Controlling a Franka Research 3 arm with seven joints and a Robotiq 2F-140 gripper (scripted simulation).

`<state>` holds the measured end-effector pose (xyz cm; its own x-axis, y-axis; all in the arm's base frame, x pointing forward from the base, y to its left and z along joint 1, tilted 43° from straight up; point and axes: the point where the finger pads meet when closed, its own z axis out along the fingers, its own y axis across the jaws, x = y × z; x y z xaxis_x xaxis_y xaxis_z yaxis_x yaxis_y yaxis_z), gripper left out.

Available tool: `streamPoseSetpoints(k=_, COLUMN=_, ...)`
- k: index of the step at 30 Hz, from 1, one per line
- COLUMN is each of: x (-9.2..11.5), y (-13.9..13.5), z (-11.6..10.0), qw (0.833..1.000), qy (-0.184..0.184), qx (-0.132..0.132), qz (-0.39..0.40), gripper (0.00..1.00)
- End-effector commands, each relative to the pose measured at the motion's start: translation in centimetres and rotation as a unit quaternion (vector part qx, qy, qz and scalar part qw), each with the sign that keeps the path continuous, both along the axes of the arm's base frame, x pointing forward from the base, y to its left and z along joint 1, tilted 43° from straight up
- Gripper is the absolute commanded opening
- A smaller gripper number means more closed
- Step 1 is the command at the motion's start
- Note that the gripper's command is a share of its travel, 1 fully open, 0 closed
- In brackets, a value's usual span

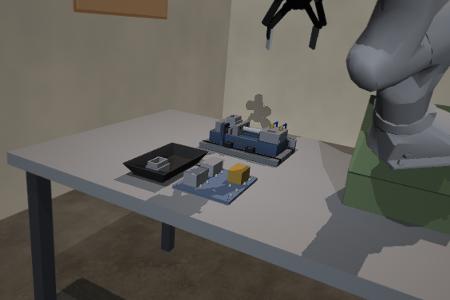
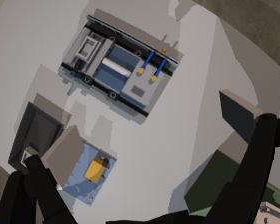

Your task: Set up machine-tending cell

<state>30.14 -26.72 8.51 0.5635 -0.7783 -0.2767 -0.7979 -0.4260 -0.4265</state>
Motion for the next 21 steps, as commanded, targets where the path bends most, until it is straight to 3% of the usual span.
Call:
streamPoseSetpoints(k=1, x=0.0, y=0.0, z=0.0, qw=1.0, qy=0.0, qx=0.0, qz=0.0, gripper=1.0)
streamPoseSetpoints(k=18, x=0.1, y=0.2, z=0.1, qw=1.0, qy=-0.001, qx=0.0, qz=0.002, gripper=1.0)
streamPoseSetpoints(k=21, x=2.4, y=4.1, z=1.4, qw=0.998, qy=-0.029, qx=0.006, qz=0.046, gripper=1.0)
